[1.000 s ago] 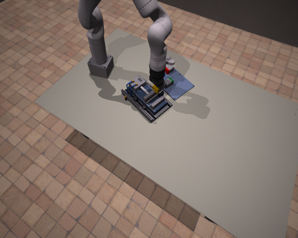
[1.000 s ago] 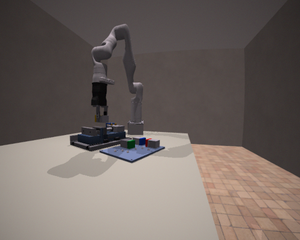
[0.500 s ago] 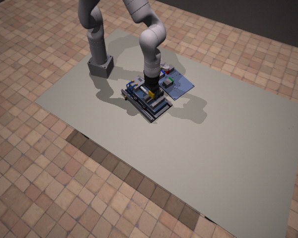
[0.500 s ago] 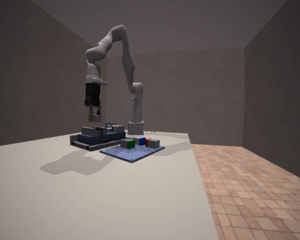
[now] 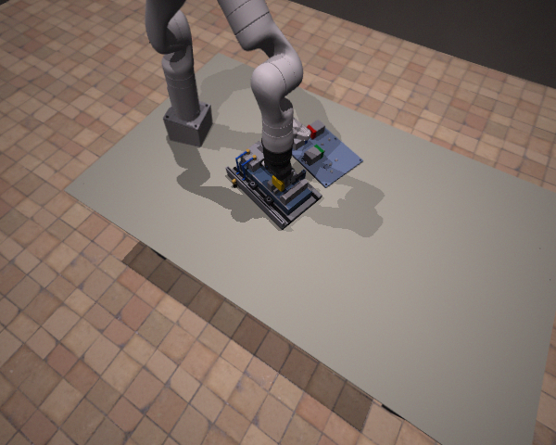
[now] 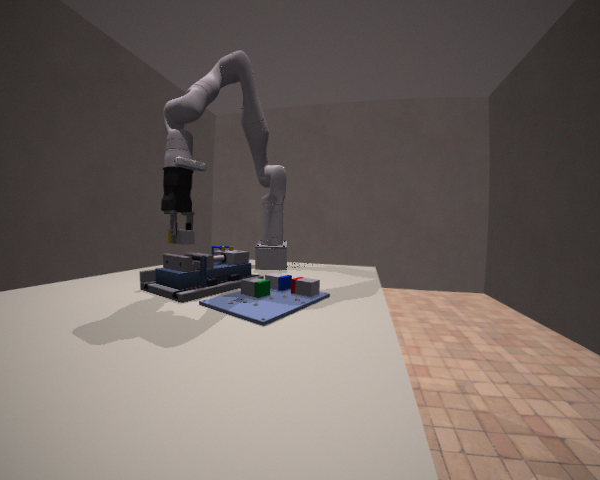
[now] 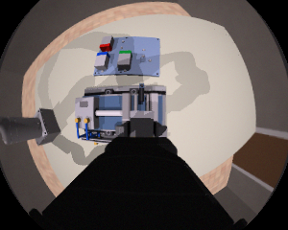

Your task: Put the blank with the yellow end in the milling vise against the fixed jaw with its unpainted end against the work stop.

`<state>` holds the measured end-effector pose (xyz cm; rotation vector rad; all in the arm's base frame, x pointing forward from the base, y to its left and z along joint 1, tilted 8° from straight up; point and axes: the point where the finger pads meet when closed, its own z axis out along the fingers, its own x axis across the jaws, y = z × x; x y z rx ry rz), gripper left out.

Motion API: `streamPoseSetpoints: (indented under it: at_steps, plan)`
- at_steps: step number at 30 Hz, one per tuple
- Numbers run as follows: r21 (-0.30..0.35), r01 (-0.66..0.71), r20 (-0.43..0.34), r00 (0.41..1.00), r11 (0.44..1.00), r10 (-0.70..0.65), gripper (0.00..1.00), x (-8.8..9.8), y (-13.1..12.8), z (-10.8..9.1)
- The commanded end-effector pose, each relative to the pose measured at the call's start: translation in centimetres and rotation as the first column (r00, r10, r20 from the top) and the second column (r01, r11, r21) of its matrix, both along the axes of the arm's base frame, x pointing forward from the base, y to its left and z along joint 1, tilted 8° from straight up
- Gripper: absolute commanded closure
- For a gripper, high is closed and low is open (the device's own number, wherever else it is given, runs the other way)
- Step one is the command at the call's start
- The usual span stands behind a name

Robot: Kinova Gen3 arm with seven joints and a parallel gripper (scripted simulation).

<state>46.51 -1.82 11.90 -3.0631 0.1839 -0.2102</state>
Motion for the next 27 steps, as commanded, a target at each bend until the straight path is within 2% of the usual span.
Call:
streamPoseSetpoints:
  at_steps: [1,27]
  plan:
    - [0.001,-0.001,0.001,1.000,1.000,0.001,1.00,0.01,0.15,0.08]
    - [0.004,-0.003,-0.004,1.000,1.000,0.003,1.00,-0.30,1.10,0.04]
